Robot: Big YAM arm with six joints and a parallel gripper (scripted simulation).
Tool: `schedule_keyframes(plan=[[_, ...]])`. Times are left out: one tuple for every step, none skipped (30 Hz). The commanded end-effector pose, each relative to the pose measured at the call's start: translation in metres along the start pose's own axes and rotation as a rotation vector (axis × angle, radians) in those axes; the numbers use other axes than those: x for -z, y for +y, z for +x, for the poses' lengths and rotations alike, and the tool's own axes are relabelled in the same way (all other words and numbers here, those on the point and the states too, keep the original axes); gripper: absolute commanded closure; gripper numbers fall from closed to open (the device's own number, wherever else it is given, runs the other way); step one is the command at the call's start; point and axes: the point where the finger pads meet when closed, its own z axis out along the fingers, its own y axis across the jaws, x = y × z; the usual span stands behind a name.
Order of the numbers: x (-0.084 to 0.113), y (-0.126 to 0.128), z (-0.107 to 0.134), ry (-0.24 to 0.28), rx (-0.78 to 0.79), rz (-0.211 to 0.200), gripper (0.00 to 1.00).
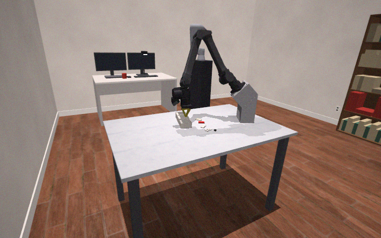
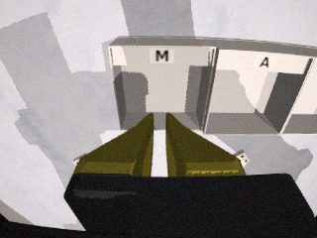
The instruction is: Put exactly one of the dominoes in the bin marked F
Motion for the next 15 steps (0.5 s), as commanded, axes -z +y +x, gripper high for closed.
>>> schedule_keyframes(plan=[[0.0062,-0.0016,-0.0211,-0.028,-0.032,-0.001,0.91],[0.0064,-0.0015,-0.0211,-0.027,-0.032,-0.001,0.91],[0.0064,-0.0018,-0.0214,-0.027,-0.032,-0.001,0.91],[0.0064,-0.0018,-0.0214,-0.027,-0.032,-0.001,0.91],[0.0064,-0.0018,-0.0214,-0.027,-0.032,-0.001,0.91],[0.0064,-0.002,-0.0225,-0.031,-0.029,-0.001,0.91],[0.0064,-0.0024,-0.0223,-0.029,-0.029,0.0,0.91],[0.0063,-0.0029,-0.0221,-0.028,-0.028,0.0,0.91],[0.0059,-0.0031,-0.0217,-0.025,-0.027,0.001,0.91],[0.0058,-0.0035,-0.022,-0.025,-0.027,0.002,0.91],[0.0058,-0.0038,-0.0229,-0.028,-0.028,0.002,0.91],[0.0057,-0.0041,-0.023,-0.027,-0.028,0.002,0.91],[0.0056,-0.0044,-0.0228,-0.026,-0.027,0.002,0.91],[0.0057,-0.0043,-0.0227,-0.025,-0.026,0.002,0.91],[0.0062,-0.004,-0.0234,-0.028,-0.026,0.001,0.91]])
